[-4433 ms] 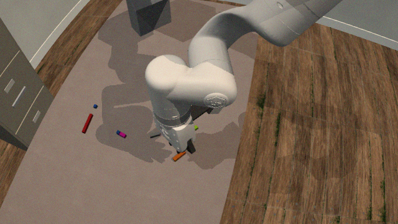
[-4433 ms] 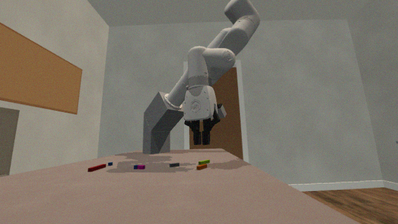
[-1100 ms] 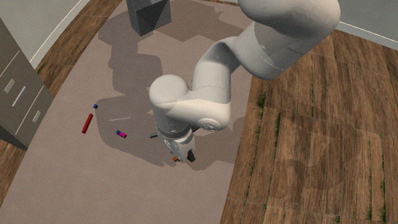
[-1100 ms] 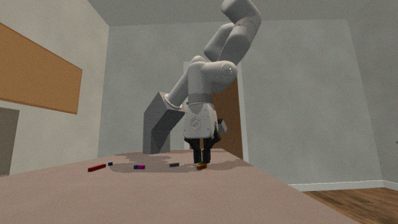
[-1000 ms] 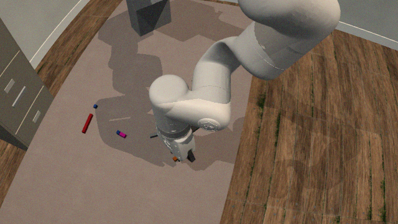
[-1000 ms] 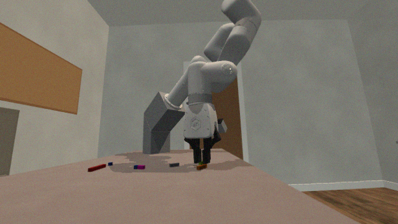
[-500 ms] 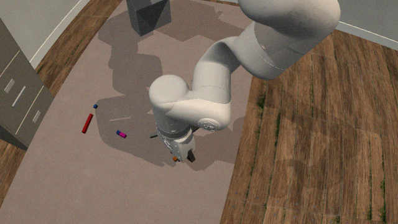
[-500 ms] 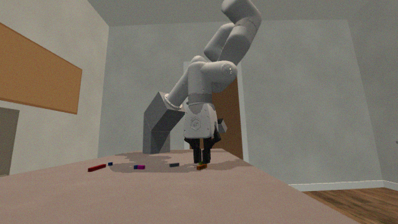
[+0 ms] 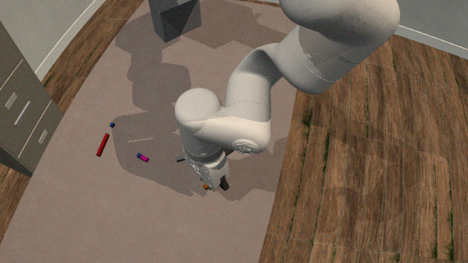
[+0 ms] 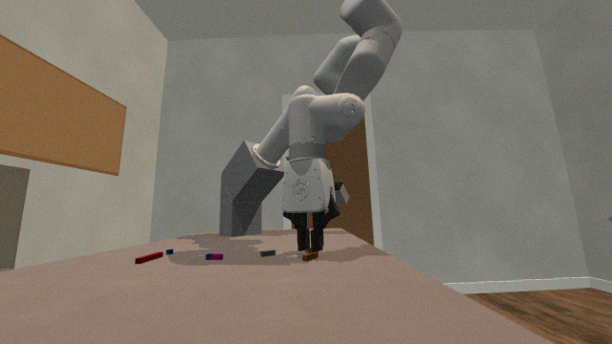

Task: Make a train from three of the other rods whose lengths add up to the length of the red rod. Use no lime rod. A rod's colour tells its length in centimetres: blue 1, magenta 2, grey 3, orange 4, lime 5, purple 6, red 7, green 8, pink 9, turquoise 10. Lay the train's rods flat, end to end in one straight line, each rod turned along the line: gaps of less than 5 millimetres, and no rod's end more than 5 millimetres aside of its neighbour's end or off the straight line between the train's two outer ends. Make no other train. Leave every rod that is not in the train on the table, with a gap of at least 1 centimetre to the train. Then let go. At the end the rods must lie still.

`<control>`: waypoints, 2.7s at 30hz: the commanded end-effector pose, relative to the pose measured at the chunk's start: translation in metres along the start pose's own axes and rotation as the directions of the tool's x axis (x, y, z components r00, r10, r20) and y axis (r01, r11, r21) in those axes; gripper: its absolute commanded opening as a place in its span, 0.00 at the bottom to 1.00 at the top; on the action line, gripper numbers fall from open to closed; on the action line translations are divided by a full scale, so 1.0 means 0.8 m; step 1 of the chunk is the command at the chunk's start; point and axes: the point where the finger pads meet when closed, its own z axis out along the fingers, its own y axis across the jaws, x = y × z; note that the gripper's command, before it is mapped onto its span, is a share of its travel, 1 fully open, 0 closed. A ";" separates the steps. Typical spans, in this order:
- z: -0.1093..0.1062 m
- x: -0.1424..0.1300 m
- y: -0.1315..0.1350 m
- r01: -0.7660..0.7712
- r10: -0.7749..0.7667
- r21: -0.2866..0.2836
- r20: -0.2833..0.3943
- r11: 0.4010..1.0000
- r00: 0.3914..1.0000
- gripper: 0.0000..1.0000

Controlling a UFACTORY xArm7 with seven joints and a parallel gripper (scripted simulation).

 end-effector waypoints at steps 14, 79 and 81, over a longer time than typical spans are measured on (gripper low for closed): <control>-0.001 -0.002 0.000 0.000 0.000 0.000 0.003 1.000 1.000 0.24; 0.017 -0.002 0.000 0.000 0.000 0.000 0.003 1.000 1.000 0.24; 0.017 -0.002 0.000 0.000 0.000 0.000 0.003 1.000 1.000 0.24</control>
